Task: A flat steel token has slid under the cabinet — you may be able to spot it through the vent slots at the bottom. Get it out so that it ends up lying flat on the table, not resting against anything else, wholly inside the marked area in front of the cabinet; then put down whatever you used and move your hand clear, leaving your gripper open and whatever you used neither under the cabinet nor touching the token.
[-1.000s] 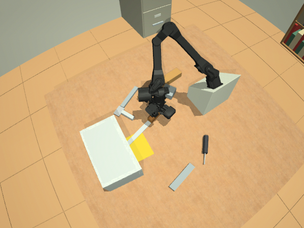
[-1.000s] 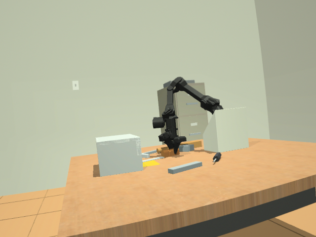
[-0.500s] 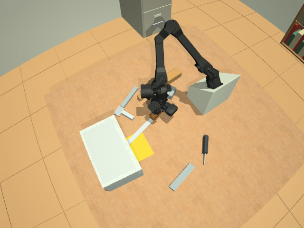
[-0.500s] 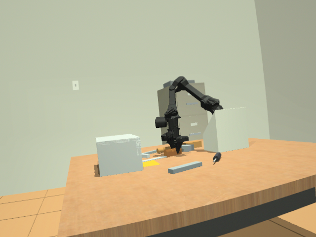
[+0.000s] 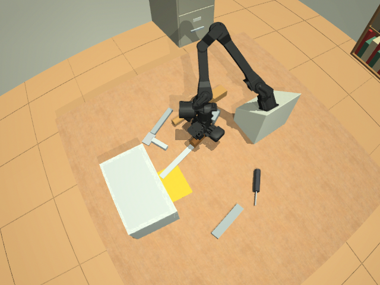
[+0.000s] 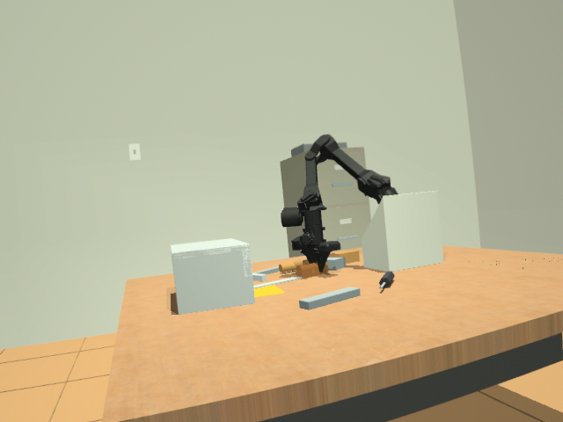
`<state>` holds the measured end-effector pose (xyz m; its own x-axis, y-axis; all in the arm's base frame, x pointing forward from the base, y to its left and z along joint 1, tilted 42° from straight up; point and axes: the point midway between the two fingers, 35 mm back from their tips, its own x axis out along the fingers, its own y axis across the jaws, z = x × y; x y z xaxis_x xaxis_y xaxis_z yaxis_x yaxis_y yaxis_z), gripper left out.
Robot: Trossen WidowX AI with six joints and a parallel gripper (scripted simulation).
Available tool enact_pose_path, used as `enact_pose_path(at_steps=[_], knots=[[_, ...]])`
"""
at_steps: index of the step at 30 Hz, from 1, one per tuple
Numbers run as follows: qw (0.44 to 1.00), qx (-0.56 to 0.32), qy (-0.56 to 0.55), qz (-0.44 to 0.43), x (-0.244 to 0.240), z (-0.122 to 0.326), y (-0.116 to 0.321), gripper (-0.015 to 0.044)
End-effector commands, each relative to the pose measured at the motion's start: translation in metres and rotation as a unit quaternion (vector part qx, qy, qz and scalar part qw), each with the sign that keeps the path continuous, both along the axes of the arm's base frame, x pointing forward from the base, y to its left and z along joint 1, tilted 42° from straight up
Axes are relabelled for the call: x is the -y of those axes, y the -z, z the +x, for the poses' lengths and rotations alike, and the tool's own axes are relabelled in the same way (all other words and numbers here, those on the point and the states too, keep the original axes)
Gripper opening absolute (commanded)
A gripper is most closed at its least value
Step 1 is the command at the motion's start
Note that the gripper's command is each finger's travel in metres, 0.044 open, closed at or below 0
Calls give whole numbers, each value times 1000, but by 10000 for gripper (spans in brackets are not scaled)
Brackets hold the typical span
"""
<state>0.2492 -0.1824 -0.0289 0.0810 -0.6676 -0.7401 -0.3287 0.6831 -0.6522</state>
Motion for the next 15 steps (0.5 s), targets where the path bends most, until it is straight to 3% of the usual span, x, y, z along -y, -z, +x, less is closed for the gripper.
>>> enact_pose_path(at_steps=[1,15], knots=[[1000,-3,0,2,3,-8,0,0],[1000,-2,1,1,4,-8,-5,0]])
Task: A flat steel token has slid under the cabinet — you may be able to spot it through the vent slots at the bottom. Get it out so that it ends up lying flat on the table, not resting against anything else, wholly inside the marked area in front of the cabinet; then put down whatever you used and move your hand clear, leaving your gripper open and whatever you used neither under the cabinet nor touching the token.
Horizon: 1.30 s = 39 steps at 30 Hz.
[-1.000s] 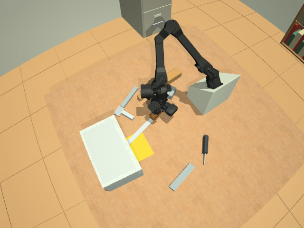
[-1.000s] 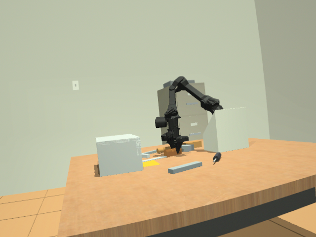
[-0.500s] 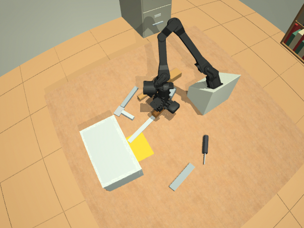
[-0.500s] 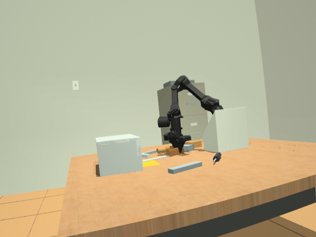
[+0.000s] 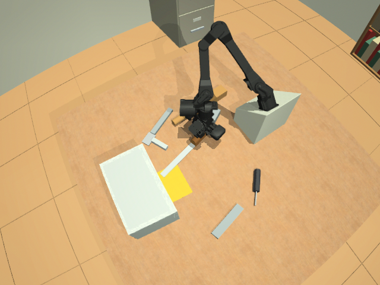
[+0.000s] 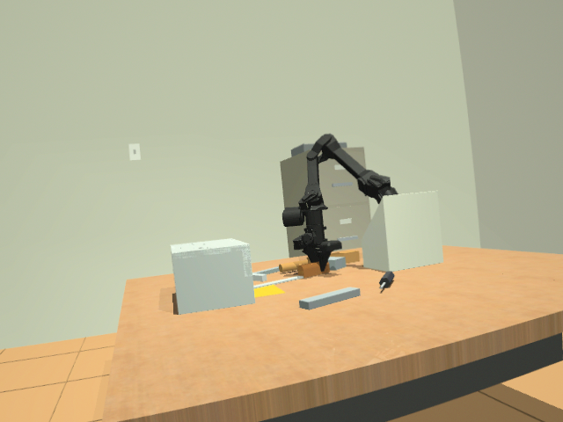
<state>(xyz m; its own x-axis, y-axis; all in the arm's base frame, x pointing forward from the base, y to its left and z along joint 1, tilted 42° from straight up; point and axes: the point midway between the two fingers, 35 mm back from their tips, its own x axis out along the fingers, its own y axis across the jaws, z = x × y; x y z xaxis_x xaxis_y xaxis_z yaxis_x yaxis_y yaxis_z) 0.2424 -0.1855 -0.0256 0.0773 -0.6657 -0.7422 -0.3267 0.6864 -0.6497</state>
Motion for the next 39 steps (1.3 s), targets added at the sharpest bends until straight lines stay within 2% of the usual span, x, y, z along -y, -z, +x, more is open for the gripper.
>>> enact_pose_path(at_steps=[1,8,13,16,31,36,39], knots=[[1000,-1,-1,0,0,-1,-1,26],[1000,0,0,-1,0,0,-1,200],[1000,0,0,0,0,0,-1,200],[1000,0,0,0,0,0,-1,270],[1000,-1,0,0,3,-1,2,270],[1000,1,2,-1,1,0,0,139],[1000,1,2,-1,1,0,0,118]])
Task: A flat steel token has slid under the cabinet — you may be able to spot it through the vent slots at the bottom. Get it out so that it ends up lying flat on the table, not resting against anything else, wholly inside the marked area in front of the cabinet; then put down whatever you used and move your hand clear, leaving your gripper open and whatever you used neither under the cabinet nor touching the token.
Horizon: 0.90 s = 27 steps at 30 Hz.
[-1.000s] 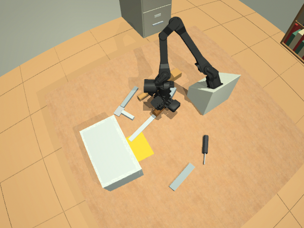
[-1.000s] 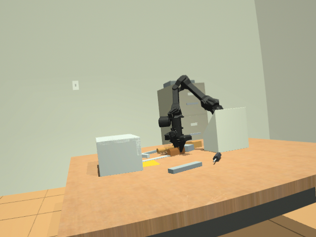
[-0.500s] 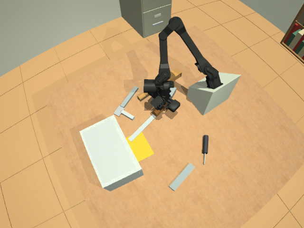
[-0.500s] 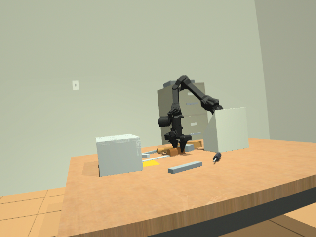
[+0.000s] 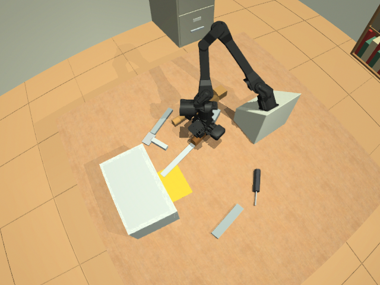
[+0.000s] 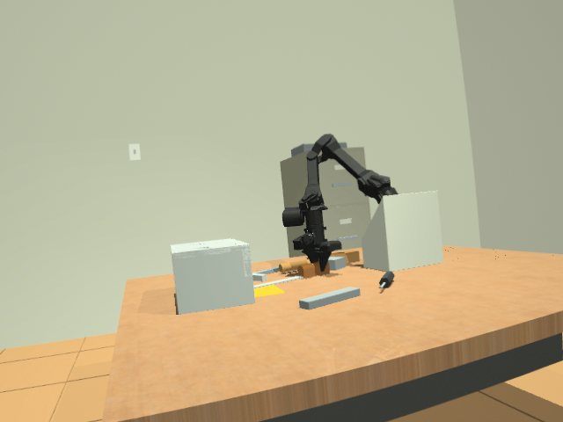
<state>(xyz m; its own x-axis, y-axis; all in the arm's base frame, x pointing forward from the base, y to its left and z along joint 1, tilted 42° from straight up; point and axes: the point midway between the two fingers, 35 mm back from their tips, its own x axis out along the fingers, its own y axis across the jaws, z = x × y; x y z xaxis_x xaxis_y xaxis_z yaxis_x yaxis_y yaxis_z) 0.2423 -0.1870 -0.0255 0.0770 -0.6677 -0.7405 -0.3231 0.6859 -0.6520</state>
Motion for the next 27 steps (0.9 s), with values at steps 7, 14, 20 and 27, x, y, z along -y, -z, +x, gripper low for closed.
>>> enact_pose_path(at_steps=[7,14,20,27], knots=[[1000,0,0,0,0,0,0,32],[1000,0,0,0,-1,2,0,0],[1000,0,0,1,-2,9,1,0],[1000,0,0,1,-5,18,3,0]])
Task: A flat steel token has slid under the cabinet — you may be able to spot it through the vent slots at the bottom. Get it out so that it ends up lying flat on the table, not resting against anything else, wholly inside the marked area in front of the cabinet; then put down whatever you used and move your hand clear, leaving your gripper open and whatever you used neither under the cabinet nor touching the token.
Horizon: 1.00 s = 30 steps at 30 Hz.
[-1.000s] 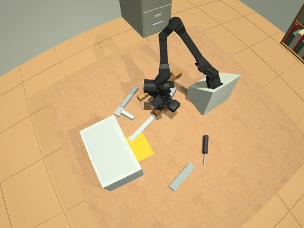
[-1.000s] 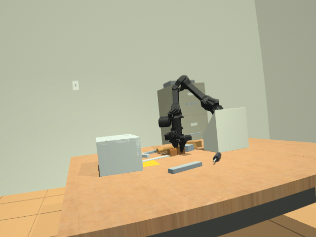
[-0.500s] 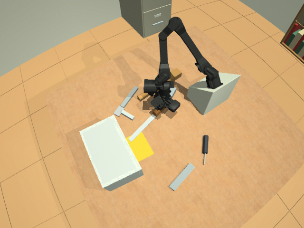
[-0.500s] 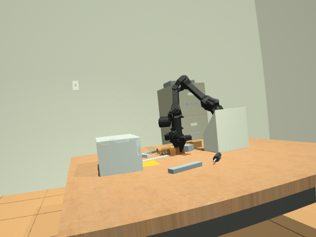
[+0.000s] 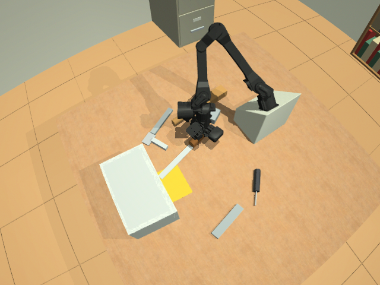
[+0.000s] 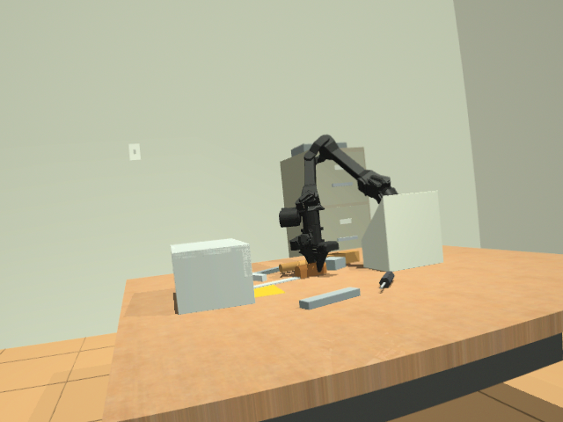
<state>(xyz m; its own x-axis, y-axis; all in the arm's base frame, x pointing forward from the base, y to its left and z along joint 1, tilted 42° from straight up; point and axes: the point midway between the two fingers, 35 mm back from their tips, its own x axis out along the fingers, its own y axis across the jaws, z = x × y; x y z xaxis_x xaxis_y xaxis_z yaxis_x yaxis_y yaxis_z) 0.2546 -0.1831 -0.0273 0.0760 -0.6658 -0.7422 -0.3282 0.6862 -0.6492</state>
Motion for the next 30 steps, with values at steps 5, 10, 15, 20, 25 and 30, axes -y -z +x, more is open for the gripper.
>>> enact_pose_path(at_steps=[5,10,15,20,25,30], knots=[[1000,2,2,0,-3,11,2,0],[1000,2,1,1,-5,18,3,0],[1000,2,1,1,-7,24,3,0],[1000,2,1,1,-8,30,4,0],[1000,2,1,1,-10,35,5,0],[1000,3,1,1,-12,41,6,0]])
